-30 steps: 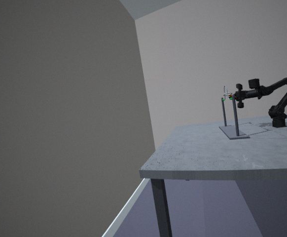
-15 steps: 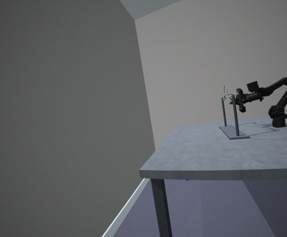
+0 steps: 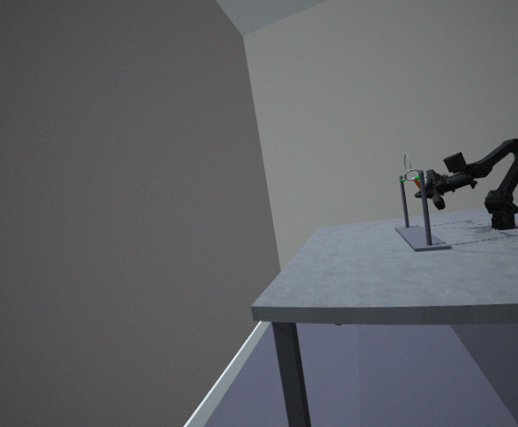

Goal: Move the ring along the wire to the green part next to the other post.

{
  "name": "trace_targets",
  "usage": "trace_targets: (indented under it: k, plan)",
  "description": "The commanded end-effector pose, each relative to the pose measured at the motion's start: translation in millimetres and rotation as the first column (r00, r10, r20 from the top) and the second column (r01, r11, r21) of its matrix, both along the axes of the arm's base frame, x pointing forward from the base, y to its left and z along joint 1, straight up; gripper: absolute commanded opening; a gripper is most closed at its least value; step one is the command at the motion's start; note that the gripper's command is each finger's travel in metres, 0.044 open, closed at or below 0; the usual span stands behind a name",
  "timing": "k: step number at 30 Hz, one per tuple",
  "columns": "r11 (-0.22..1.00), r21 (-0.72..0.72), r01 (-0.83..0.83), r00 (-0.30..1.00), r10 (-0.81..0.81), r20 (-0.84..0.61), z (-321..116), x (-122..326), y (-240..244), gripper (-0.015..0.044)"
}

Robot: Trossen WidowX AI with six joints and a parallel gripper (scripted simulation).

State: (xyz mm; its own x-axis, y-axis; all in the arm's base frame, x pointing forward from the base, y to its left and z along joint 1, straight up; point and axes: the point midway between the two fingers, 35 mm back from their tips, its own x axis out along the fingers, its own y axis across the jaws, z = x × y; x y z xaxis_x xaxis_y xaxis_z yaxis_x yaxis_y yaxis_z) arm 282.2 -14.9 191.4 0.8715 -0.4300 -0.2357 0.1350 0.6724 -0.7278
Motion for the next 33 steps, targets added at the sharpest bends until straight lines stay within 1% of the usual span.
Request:
trace_targets:
  k: [1,9,21,27,33]
  plan:
    - [0.996,0.083,-0.015,1.000,0.015,0.000,-12.7,0.7,10.6,-0.0150]
    - [0.973,0.230,-0.019,1.000,0.018,0.007,-26.7,1.5,30.0,-0.0150]
    - [0.877,0.480,-0.026,1.000,0.019,0.019,-44.3,2.6,70.5,-0.0150]
    - [0.814,0.580,-0.029,1.000,0.018,0.024,-48.7,3.0,91.0,-0.0150]
    - [0.769,0.639,-0.030,0.999,0.016,0.028,-50.0,3.3,105.8,-0.0150]
